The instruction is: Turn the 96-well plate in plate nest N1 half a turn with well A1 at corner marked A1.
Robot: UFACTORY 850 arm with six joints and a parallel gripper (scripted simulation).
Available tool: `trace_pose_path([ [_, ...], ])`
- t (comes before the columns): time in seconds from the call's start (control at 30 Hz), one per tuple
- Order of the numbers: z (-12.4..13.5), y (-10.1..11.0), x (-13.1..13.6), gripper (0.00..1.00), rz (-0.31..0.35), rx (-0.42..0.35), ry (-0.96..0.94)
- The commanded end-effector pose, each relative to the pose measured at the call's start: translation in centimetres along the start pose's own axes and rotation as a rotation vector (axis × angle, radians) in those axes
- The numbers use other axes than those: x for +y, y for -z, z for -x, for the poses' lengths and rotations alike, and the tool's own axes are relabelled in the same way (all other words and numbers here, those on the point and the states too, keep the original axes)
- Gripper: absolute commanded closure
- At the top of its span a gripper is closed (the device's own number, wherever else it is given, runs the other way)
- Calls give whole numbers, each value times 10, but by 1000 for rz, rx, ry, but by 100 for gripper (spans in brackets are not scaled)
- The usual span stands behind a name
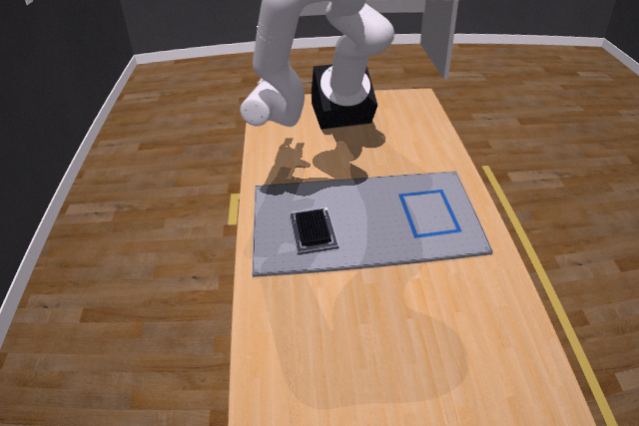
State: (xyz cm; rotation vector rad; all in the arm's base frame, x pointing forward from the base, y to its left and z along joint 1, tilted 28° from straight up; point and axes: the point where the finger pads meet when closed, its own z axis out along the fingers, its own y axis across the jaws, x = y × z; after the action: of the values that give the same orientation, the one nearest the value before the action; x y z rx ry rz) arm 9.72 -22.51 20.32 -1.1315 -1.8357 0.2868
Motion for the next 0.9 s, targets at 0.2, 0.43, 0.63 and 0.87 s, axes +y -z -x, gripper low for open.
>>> trace_pose_path([
  [0.2, 0, 0, 0, 0, 0, 0, 0],
  [0.43, 0, 0, 0, 0, 0, 0, 0],
  [0.63, 0, 6, 14, 0, 79, -12, -61],
  [0.87, -1, 19, 44, 0, 176, -23, -136],
])
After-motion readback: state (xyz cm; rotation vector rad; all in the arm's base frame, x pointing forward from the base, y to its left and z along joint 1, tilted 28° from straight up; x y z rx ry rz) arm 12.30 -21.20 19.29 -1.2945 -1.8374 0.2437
